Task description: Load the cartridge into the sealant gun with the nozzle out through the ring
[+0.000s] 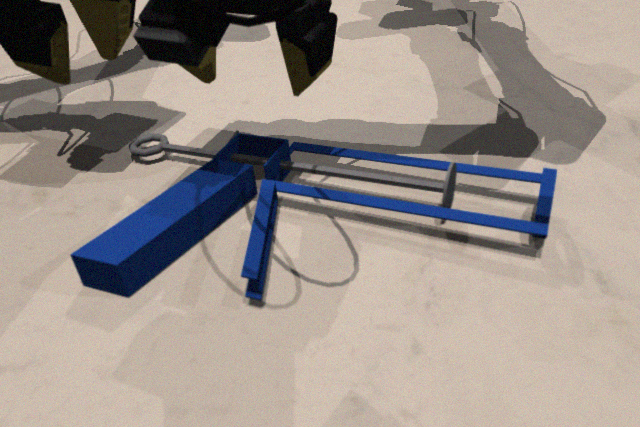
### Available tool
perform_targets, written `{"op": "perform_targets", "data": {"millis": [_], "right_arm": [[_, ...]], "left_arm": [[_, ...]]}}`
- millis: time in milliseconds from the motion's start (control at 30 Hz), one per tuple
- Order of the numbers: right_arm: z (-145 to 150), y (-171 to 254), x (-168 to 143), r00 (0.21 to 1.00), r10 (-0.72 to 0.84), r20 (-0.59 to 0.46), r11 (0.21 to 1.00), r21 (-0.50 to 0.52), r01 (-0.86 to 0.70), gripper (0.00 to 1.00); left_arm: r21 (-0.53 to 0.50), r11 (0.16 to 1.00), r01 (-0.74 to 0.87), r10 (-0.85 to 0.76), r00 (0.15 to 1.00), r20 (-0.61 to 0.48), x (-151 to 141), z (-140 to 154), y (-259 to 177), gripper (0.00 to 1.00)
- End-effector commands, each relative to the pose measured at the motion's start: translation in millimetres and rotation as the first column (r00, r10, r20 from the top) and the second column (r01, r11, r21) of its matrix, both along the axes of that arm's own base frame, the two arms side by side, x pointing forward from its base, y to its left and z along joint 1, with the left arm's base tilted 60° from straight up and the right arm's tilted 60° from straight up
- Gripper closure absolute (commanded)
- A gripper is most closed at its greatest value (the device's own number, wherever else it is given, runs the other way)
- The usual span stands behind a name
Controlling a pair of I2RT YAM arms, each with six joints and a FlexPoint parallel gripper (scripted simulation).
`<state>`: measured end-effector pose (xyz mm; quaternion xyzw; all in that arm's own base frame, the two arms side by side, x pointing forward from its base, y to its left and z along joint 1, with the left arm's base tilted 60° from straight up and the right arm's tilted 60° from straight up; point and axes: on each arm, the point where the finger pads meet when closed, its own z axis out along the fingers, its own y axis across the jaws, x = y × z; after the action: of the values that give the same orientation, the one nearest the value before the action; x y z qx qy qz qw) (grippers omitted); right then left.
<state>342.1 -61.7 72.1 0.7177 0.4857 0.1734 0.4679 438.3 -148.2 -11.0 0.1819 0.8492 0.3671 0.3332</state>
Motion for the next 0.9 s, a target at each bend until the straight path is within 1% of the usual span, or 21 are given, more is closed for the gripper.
{"op": "perform_targets", "data": {"millis": [0, 200, 233, 267, 333, 400, 467, 567, 700, 800, 867], "right_arm": [[-10, 7, -2, 0.998, 0.034, -0.050, 0.999, -0.014, -0.034, 0.38], [-11, 4, -3, 0.998, 0.026, -0.053, 1.000, -0.017, -0.026, 0.38], [-6, 3, -2, 0.999, 0.022, -0.033, 1.000, -0.015, -0.023, 0.38], [-10, 4, -3, 0.999, 0.026, -0.047, 1.000, -0.016, -0.026, 0.38], [-10, 4, -3, 0.999, 0.026, -0.047, 1.000, -0.016, -0.026, 0.38], [-10, 4, -3, 0.999, 0.025, -0.047, 1.000, -0.016, -0.026, 0.38], [-10, 4, -3, 0.999, 0.025, -0.046, 1.000, -0.015, -0.026, 0.38], [-10, 4, -3, 0.999, 0.025, -0.046, 1.000, -0.015, -0.026, 0.38], [-10, 4, -3, 0.999, 0.025, -0.046, 1.000, -0.015, -0.026, 0.38], [-10, 4, -3, 0.999, 0.025, -0.046, 1.000, -0.015, -0.026, 0.38], [-10, 4, -3, 0.999, 0.025, -0.046, 1.000, -0.015, -0.026, 0.38]], "left_arm": [[-0.023, 0.999, 0.048, -0.048, 0.998, 0.030, -4, 14, -24, 0.09], [-0.022, 0.999, 0.046, -0.046, 0.999, 0.021, -2, 9, -21, 0.09], [-0.021, 0.999, 0.036, -0.036, 0.999, 0.019, 2, 5, -16, 0.09], [-0.025, 0.999, 0.039, -0.039, 0.999, 0.028, 12, 1, -12, 0.09], [-0.020, 1.000, 0.020, -0.019, 1.000, 0.020, 19, -6, 2, 0.09], [-0.008, 1.000, -0.005, 0.005, 1.000, -0.001, 17, -13, 20, 0.09], [-0.007, 1.000, -0.011, 0.011, 1.000, 0.000, 17, -12, 22, 0.09], [-0.004, 1.000, -0.003, 0.003, 1.000, 0.012, 14, -1, 8, 0.09], [0.009, 0.999, 0.038, -0.038, 0.999, -0.006, 5, -8, -12, 0.09], [0.003, 0.999, 0.039, -0.039, 0.999, 0.002, 5, -4, -13, 0.09], [0.007, 0.999, 0.040, -0.040, 0.999, -0.004, 4, -9, -15, 0.09]]}}
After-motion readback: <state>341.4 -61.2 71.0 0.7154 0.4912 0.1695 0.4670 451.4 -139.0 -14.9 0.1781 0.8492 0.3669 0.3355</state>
